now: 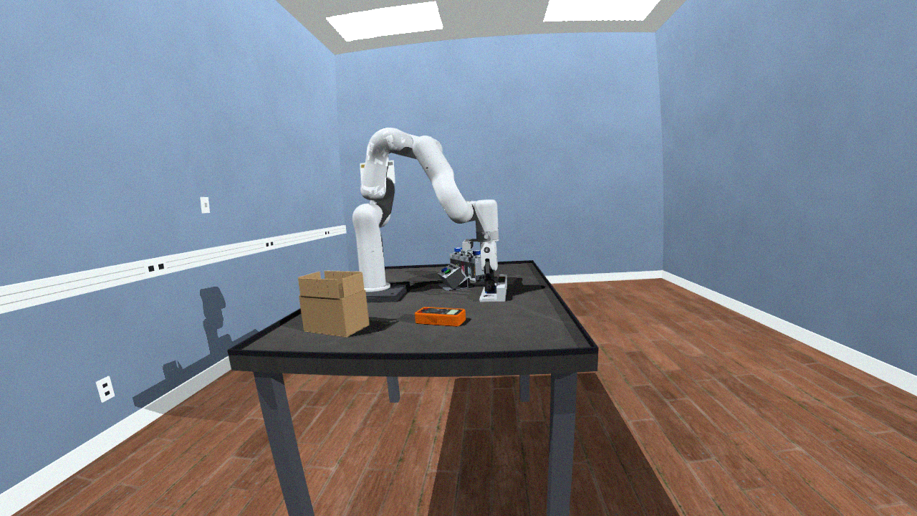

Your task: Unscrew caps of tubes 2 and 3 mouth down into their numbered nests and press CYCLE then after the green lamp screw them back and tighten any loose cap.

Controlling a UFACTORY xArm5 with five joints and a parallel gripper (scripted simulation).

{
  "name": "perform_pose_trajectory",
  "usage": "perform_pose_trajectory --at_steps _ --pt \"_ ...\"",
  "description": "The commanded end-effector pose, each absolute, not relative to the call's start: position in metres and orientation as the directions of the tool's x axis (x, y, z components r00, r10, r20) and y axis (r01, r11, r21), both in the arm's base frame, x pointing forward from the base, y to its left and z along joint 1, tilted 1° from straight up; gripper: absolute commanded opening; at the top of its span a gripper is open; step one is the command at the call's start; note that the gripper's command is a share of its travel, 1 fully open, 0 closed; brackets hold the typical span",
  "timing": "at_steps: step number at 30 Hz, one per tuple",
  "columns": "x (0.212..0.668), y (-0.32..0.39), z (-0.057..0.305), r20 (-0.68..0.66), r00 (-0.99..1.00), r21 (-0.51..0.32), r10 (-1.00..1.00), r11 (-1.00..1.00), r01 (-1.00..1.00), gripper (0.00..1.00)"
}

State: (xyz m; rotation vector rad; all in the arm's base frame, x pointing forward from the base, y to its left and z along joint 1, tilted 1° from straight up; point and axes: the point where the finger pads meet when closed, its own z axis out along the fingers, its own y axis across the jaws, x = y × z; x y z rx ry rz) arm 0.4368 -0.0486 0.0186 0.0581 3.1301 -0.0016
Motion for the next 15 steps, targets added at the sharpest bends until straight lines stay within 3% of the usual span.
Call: perform_pose_trajectory --at_steps 1,11,12,15 --pt "0.438 -0.0488 0.0174 -0.014 -0.999 -0.008 0.037 0.999 0.037 0.0" --pt "0.438 -0.0488 0.0159 -0.014 -0.999 -0.008 0.037 0.999 0.037 0.0" --pt "0.438 -0.0488 0.0159 -0.014 -0.999 -0.008 0.037 0.999 0.037 0.46" --pt "0.438 -0.0488 0.0159 -0.014 -0.999 -0.008 0.037 0.999 0.037 0.46"
